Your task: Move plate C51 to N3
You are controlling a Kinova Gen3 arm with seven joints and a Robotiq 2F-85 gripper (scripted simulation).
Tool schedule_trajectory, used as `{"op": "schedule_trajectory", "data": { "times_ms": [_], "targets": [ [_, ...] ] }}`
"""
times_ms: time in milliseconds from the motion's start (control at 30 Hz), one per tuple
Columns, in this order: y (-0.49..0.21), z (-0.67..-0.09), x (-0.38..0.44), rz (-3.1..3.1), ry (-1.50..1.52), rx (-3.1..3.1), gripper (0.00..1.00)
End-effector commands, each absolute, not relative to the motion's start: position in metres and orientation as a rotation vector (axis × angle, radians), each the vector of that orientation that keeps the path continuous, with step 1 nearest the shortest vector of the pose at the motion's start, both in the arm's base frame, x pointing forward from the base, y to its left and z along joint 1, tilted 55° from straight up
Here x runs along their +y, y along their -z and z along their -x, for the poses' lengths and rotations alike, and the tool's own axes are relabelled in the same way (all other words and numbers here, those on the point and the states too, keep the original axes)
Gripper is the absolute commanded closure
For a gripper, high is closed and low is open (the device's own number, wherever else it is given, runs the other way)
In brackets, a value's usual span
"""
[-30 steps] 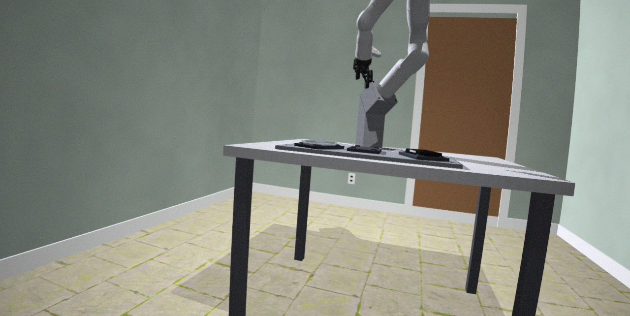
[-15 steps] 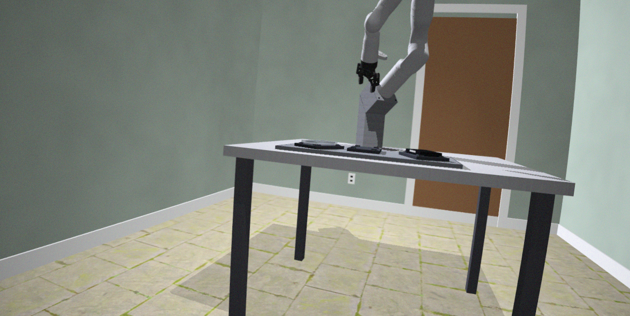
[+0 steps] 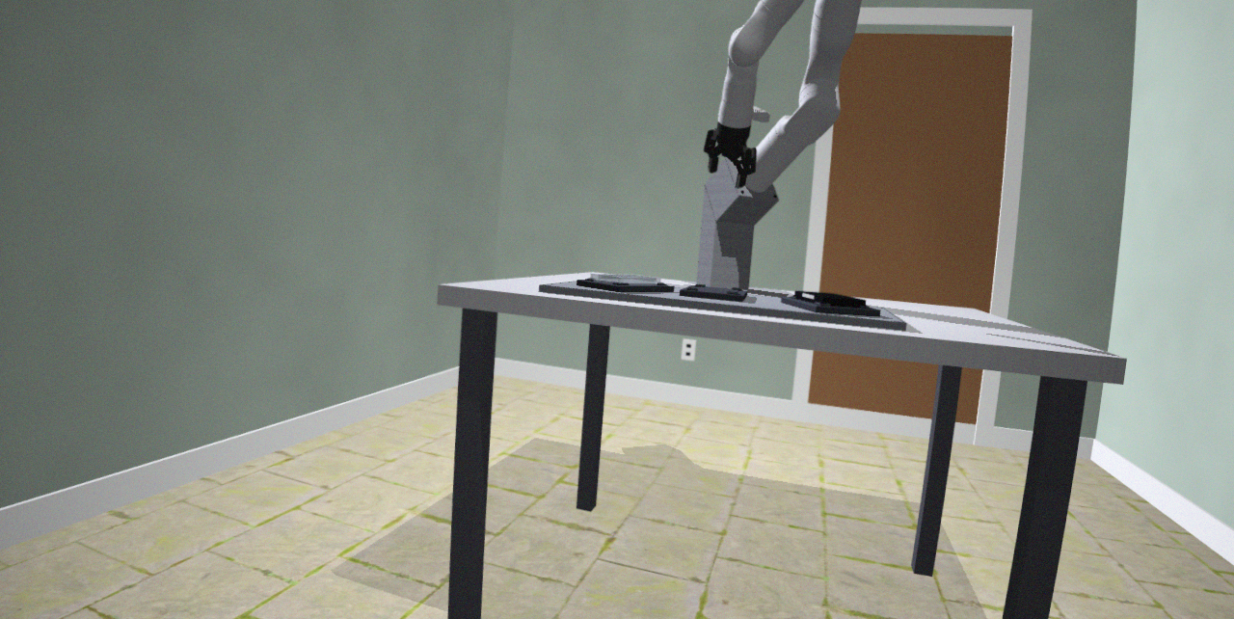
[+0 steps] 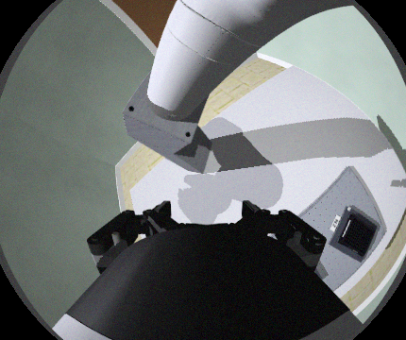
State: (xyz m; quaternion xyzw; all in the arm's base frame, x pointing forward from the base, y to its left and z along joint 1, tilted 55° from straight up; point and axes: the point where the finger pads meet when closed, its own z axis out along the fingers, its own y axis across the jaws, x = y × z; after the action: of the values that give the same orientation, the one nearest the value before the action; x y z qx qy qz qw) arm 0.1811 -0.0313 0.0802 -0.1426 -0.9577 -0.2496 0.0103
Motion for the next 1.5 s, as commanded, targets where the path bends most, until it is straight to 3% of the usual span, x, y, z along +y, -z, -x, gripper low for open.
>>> {"op": "schedule_trajectory", "data": {
  "times_ms": [0,1467],
  "targets": [
    [-0.086,-0.185,-0.028,0.423,0.775,-3.016,0.0],
    [-0.145,-0.254,0.06,-0.002,0.907,-3.285,0.0]
  ]
}}
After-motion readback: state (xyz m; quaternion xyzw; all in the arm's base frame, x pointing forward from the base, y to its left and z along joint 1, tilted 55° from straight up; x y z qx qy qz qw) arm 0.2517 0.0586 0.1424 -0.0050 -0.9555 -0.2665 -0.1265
